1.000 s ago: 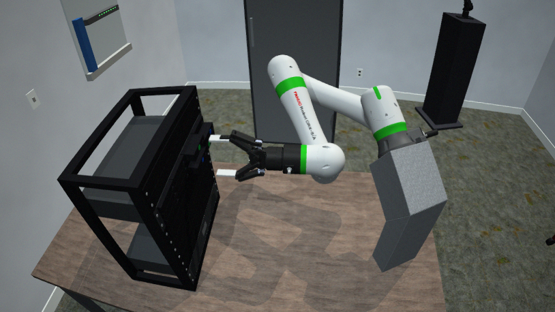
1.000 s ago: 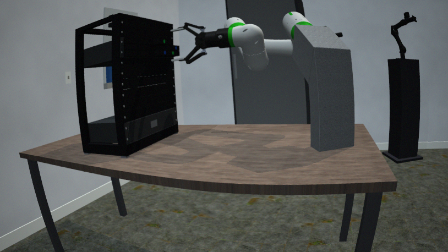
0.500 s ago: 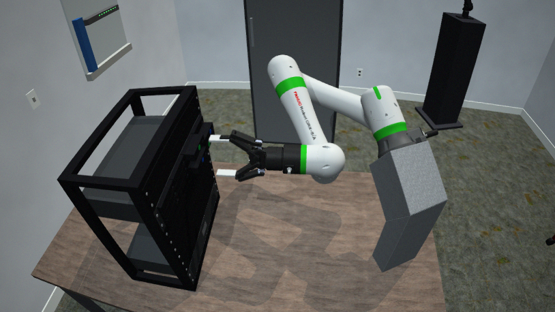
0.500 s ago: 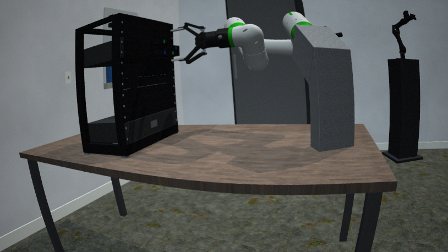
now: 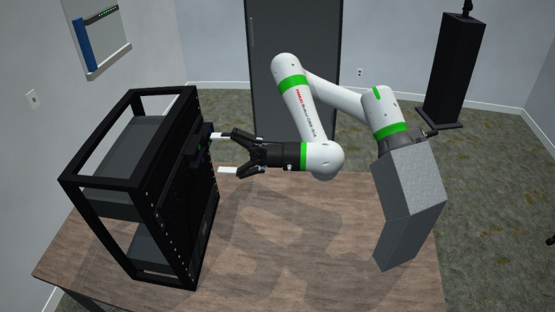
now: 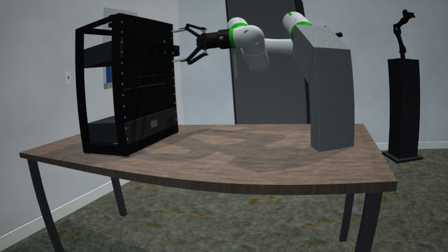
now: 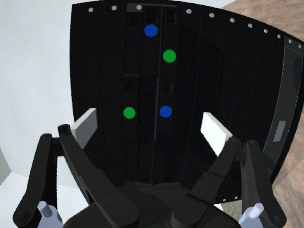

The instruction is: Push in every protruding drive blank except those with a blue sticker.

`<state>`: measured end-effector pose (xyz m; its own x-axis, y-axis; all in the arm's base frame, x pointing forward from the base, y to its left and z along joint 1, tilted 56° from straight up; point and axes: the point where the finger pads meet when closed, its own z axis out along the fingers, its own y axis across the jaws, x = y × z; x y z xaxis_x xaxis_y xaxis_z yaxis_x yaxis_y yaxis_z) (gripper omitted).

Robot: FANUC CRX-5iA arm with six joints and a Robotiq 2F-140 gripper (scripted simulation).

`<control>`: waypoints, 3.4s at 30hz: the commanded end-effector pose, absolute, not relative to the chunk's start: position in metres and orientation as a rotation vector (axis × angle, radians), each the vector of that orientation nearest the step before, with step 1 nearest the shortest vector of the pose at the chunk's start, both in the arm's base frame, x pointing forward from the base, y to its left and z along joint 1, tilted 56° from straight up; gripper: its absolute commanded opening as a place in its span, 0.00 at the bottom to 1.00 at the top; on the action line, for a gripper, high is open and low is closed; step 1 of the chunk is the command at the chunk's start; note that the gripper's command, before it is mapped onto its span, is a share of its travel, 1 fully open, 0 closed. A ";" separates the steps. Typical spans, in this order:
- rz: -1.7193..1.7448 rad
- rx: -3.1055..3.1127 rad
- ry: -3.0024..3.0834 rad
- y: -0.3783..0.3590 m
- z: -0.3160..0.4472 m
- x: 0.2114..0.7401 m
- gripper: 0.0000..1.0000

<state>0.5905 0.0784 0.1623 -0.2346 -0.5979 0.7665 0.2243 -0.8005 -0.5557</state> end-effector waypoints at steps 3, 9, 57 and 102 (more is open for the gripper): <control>-2.069 -1.505 0.451 0.054 0.184 0.585 1.00; -2.069 -1.505 0.451 0.039 0.198 0.582 1.00; -2.069 -1.505 0.451 0.029 0.207 0.580 1.00; -2.069 -1.505 0.451 0.029 0.207 0.580 1.00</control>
